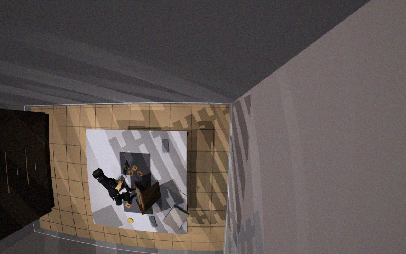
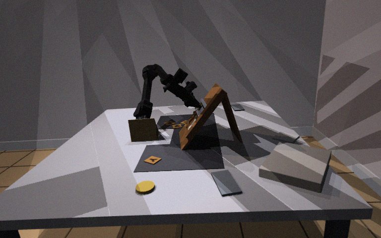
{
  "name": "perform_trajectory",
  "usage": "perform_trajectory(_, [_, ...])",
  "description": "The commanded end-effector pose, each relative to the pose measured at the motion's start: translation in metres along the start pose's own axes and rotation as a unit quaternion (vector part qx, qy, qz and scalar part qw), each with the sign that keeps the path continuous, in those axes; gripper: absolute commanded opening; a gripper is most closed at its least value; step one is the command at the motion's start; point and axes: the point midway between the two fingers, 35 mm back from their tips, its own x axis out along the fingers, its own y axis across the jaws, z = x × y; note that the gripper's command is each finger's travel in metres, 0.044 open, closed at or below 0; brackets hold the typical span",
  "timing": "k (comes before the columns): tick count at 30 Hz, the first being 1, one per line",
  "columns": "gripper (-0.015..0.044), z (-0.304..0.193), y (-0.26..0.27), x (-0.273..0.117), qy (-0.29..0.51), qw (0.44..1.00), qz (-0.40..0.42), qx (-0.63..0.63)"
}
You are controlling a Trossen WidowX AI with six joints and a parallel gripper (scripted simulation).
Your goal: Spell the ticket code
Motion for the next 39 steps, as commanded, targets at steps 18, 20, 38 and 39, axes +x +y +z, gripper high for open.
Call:
perform_trajectory(18, [0.0,0.0,-0.011,0.0,0.0,1.0,0.003,-0.003])
perform_trajectory(20, [0.0,0.0,-0.012,0.0,0.0,1.0,0.003,-0.003])
perform_trajectory(38, [0.0,0.0,-0.022,0.0,0.0,1.0,0.003,-0.003])
perform_trajectory(39, [0.0,0.0,-0.022,0.0,0.0,1.0,0.003,-0.003])
